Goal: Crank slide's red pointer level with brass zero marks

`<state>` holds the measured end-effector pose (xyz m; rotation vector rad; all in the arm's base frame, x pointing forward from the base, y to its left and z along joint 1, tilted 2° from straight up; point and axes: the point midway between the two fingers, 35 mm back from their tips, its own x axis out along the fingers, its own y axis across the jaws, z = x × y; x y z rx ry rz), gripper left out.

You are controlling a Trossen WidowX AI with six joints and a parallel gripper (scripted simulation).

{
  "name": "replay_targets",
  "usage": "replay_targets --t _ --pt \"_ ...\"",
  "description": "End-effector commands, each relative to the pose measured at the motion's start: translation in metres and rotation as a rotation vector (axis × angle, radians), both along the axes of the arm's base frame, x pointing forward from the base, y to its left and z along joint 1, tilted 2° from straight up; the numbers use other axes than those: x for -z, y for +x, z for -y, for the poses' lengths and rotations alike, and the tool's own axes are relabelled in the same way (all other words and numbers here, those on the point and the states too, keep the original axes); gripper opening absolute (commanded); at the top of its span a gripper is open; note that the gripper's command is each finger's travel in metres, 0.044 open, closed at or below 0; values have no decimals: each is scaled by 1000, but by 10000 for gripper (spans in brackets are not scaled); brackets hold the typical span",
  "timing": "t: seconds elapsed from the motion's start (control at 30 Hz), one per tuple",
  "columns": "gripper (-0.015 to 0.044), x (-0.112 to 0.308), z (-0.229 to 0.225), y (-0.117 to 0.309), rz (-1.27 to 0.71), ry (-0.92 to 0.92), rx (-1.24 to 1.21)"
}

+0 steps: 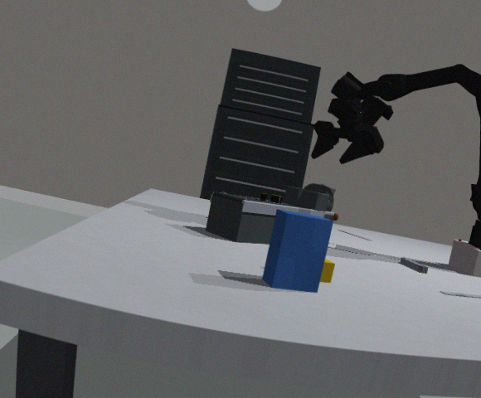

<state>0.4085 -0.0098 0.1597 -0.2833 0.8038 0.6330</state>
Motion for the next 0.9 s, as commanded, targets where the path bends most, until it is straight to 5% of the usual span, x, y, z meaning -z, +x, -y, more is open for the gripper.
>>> replay_targets --t 0.0,0.37,0.87 --pt "440 -8 18 -18 52 50 -97" --pt "440 -6 24 -22 71 67 -122" --pt "440 74 22 -18 69 66 -121"
